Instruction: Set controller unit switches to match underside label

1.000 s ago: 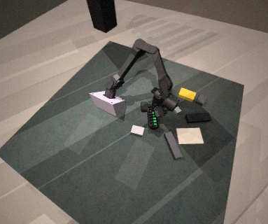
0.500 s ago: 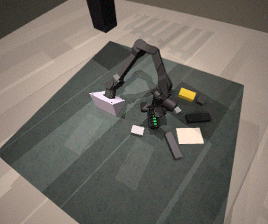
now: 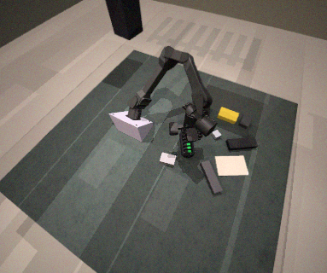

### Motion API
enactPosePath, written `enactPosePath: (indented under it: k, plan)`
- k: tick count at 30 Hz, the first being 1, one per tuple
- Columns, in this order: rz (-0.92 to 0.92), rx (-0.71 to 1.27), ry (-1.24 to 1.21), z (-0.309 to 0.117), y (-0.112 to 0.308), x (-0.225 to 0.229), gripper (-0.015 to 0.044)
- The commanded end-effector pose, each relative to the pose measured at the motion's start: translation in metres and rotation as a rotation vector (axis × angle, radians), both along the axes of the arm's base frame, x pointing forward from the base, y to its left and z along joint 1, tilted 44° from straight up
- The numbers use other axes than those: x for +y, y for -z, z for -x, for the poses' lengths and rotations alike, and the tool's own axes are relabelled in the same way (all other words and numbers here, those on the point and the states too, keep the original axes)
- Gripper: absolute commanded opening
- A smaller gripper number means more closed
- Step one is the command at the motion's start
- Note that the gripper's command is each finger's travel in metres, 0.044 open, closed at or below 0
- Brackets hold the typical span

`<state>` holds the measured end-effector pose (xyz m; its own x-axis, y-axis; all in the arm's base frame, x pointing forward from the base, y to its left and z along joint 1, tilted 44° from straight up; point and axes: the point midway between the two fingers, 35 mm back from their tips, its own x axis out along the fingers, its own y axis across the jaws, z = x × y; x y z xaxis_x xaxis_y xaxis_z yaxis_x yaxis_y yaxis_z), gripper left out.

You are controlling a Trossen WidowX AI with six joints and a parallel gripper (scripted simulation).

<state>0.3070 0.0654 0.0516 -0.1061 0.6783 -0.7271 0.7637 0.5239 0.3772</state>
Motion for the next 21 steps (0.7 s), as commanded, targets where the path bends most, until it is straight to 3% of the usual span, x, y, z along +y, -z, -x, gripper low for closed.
enactPosePath:
  k: [1, 21]
  plan:
    - [0.001, 0.005, -0.006, 0.003, 0.006, -0.006, 0.0000]
    - [0.001, 0.005, -0.006, 0.005, 0.028, 0.014, 0.0000]
